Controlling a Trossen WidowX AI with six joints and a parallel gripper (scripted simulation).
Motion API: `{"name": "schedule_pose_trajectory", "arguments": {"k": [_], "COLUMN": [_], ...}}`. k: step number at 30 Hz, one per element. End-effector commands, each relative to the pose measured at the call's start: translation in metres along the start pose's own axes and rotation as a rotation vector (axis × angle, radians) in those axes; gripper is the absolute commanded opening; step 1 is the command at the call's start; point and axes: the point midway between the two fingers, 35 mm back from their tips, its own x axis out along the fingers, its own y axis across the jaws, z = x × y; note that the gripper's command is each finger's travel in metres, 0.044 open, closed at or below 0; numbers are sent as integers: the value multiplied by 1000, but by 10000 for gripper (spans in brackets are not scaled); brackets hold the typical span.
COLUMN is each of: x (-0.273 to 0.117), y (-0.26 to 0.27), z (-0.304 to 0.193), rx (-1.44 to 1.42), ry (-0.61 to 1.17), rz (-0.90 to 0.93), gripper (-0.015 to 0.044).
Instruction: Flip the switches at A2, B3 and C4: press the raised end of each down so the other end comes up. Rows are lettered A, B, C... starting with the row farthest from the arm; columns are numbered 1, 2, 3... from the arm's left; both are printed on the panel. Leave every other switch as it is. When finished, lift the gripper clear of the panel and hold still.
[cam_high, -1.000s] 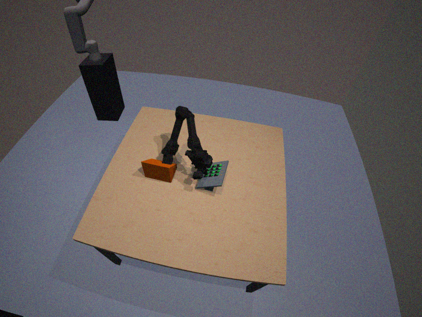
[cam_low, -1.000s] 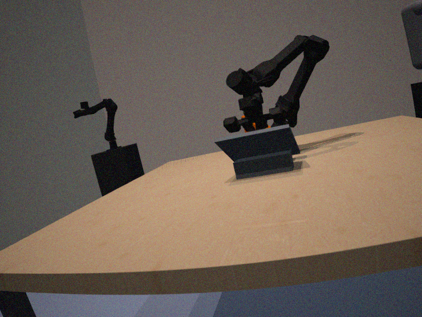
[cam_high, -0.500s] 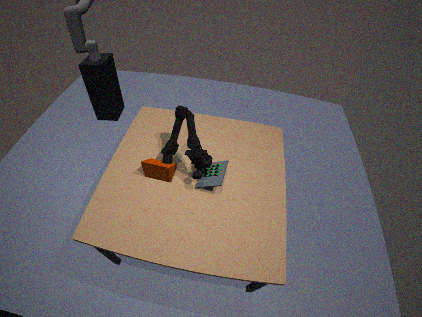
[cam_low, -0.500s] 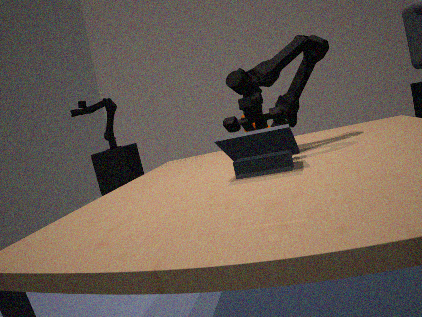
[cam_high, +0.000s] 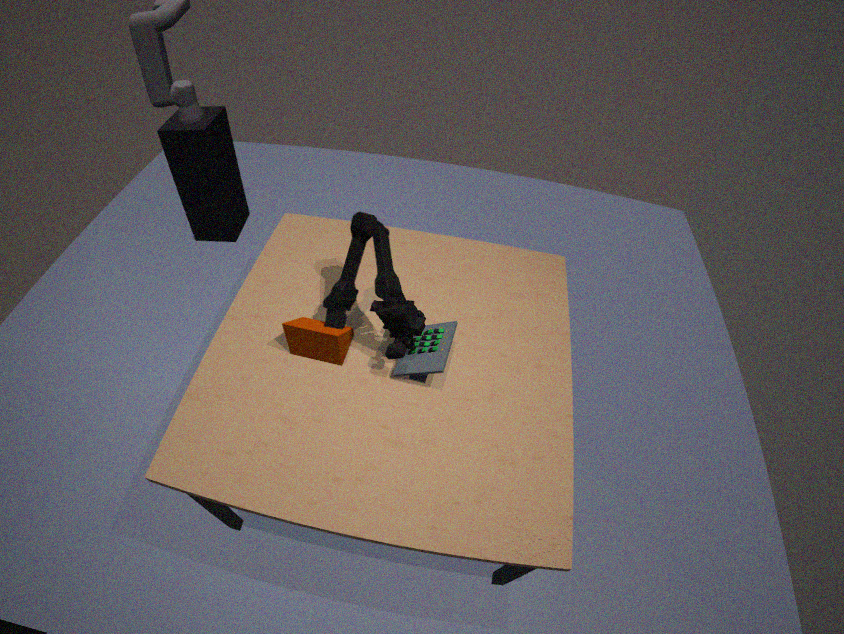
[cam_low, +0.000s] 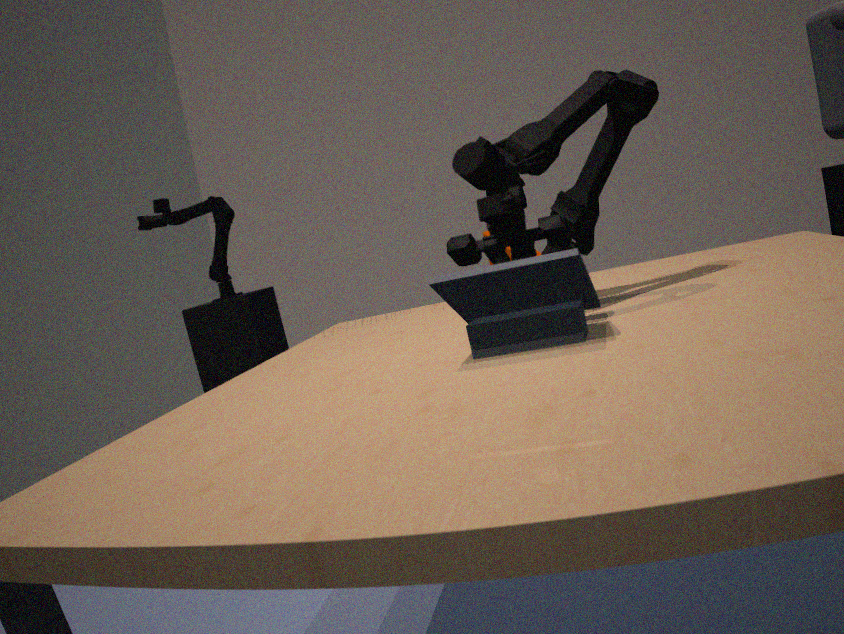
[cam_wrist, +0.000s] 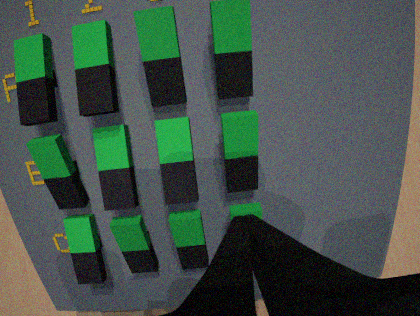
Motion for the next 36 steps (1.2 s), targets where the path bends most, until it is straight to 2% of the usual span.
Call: {"name": "schedule_pose_trajectory", "arguments": {"k": [1,33,36], "x": [1,6,-14], "y": [-1,-1,-3], "z": [-1,-1,0], "rx": [5,5,1], "ry": [3,3,-4], "rz": [-5,-5,-6], "gripper": [0,0,0]}}
